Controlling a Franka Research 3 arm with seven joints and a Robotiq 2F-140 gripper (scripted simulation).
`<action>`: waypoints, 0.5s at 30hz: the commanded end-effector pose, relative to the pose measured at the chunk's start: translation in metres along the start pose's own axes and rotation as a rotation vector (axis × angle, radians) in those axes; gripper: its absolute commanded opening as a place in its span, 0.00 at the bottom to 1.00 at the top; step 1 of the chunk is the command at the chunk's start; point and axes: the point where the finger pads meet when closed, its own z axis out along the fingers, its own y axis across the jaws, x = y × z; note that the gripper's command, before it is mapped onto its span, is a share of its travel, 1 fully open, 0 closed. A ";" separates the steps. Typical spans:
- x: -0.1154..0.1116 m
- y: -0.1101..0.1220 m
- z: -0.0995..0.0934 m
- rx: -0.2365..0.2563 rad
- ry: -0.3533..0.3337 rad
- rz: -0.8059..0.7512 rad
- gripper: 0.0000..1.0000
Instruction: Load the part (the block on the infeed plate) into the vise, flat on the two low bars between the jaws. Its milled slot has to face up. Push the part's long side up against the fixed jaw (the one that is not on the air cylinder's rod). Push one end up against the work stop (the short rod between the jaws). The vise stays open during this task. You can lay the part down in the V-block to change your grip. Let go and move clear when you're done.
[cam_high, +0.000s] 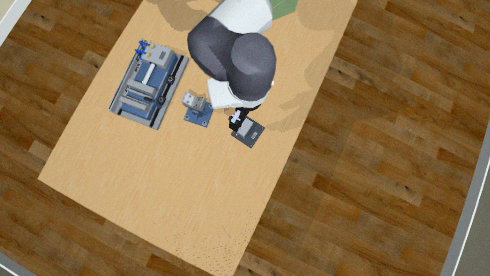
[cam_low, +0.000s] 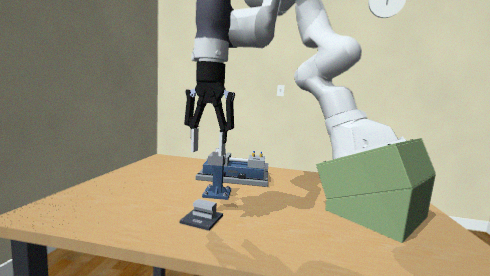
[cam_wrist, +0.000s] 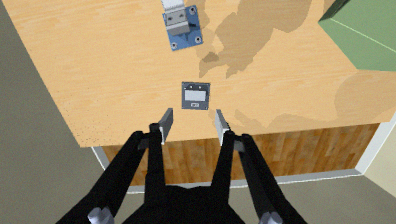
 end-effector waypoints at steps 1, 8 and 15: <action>-0.002 -0.001 0.007 0.003 -0.009 0.015 0.51; -0.002 -0.002 0.024 0.003 -0.009 0.015 0.51; -0.002 -0.002 0.036 0.003 -0.009 0.015 0.51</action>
